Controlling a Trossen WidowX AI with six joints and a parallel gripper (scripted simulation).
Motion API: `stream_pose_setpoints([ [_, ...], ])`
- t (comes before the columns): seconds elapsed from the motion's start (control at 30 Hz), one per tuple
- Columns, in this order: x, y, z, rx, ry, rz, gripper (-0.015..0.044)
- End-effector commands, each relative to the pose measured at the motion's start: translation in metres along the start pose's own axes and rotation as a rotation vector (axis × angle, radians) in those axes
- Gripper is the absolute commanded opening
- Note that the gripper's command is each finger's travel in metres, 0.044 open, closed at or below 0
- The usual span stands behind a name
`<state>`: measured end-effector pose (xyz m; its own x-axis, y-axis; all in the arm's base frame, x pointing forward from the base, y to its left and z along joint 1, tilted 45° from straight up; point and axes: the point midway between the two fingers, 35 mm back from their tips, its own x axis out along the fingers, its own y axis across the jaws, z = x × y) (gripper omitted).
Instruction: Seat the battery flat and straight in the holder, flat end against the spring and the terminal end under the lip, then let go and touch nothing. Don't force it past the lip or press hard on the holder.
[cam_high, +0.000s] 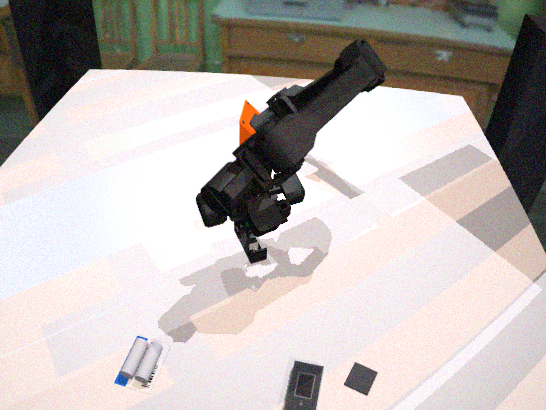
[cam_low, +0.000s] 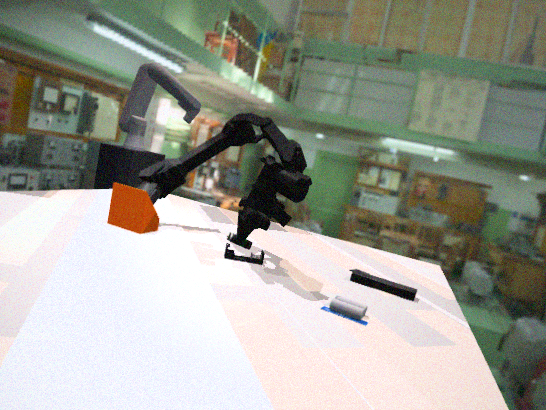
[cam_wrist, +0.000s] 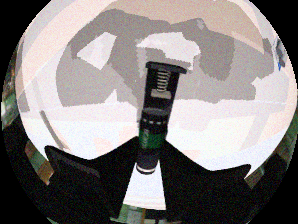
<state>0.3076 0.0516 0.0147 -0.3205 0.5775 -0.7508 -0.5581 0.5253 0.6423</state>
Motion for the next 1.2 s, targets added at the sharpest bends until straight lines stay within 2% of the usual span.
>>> stream_pose_setpoints([
  [0.0, -0.002, -0.003, 0.001, 0.001, 0.011, -0.004, 0.0066],
  [1.17, 0.012, -0.003, 0.015, 0.01, 0.269, 0.006, 0.0066],
])
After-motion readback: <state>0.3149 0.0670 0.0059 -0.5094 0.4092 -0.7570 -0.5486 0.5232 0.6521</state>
